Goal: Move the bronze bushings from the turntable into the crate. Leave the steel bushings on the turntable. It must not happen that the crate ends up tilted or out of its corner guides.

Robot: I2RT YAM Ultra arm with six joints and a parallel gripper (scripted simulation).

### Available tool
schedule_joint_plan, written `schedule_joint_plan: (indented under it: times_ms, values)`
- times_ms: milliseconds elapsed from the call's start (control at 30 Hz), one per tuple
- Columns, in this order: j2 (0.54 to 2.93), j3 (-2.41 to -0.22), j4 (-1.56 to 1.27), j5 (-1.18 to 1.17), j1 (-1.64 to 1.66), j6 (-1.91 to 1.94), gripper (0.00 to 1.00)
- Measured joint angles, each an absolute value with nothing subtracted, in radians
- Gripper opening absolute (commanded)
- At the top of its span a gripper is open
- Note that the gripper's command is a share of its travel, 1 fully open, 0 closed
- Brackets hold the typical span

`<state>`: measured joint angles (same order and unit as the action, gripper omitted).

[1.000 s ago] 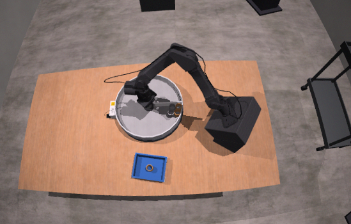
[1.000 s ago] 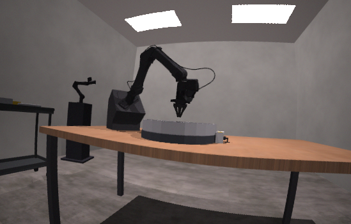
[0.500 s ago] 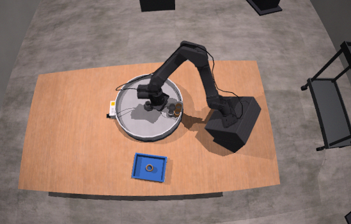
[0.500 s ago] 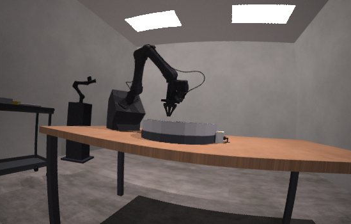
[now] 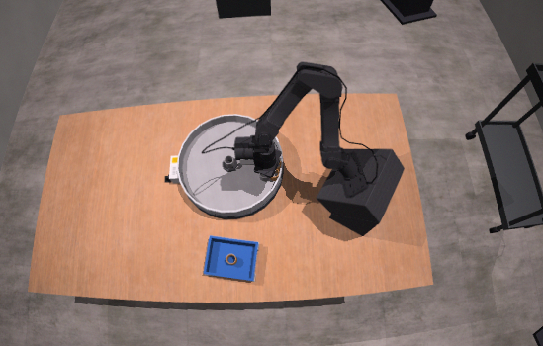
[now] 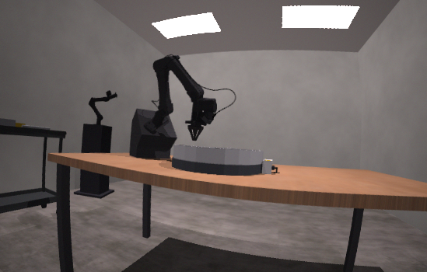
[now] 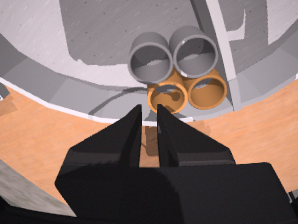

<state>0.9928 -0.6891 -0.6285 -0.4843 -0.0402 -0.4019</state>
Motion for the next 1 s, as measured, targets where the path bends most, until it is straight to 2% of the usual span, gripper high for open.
schedule_joint_plan:
  times_ms: [367, 1000]
  values:
    - [0.928, -0.609, -0.610, -0.510, -0.009, -0.376, 0.13]
    - [0.922, -0.609, -0.601, -0.516, -0.007, -0.374, 0.13]
